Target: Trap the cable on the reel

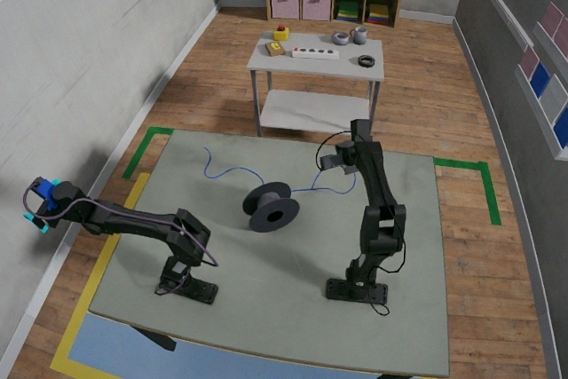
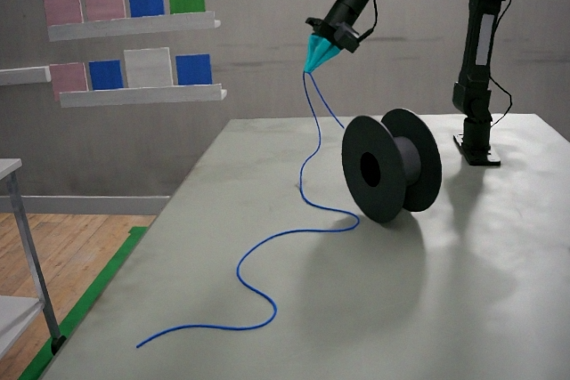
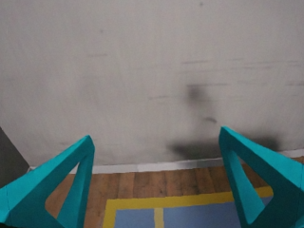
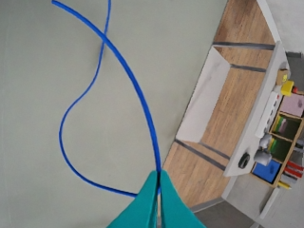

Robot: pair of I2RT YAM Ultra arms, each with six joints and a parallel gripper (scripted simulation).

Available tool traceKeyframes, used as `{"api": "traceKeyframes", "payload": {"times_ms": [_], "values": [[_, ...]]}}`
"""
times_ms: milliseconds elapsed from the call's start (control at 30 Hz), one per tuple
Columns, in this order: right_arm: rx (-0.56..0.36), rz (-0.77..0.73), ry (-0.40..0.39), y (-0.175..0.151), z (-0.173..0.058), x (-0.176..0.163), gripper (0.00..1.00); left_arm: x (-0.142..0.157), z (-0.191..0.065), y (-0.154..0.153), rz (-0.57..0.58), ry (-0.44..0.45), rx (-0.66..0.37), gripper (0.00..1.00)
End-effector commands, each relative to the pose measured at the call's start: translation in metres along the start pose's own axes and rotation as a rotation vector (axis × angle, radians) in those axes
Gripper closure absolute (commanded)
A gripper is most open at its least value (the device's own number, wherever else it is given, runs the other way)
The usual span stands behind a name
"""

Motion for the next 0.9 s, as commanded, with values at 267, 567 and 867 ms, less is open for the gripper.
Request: {"api": "traceKeyframes", "payload": {"times_ms": [267, 567, 867], "values": [[0.003, -0.001, -0.031, 0.0049, -0.0071, -0.0042, 1.00, 0.0012, -0.0002, -0.0031, 0.005, 0.008, 0.001, 0.08], [0.003, -0.001, -0.031, 0.0049, -0.0071, -0.0042, 1.00, 0.0012, -0.0002, -0.0031, 0.005, 0.008, 0.001, 0.20], [0.003, -0.001, -0.031, 0.0049, -0.0071, -0.0042, 1.00, -0.0042, 0.0003, -0.0049, 0.009, -0.015, 0.010, 0.25]]}}
Point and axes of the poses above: on each arm, the point where the finger pads meet when closed, its own z axis out along the fingers, its own x axis across the jaws, y = z × x, the point moved 10 cm from there along -z, back along the fingers, and after that the axes turned 5 degrees about -z, right-handed, at the moved point
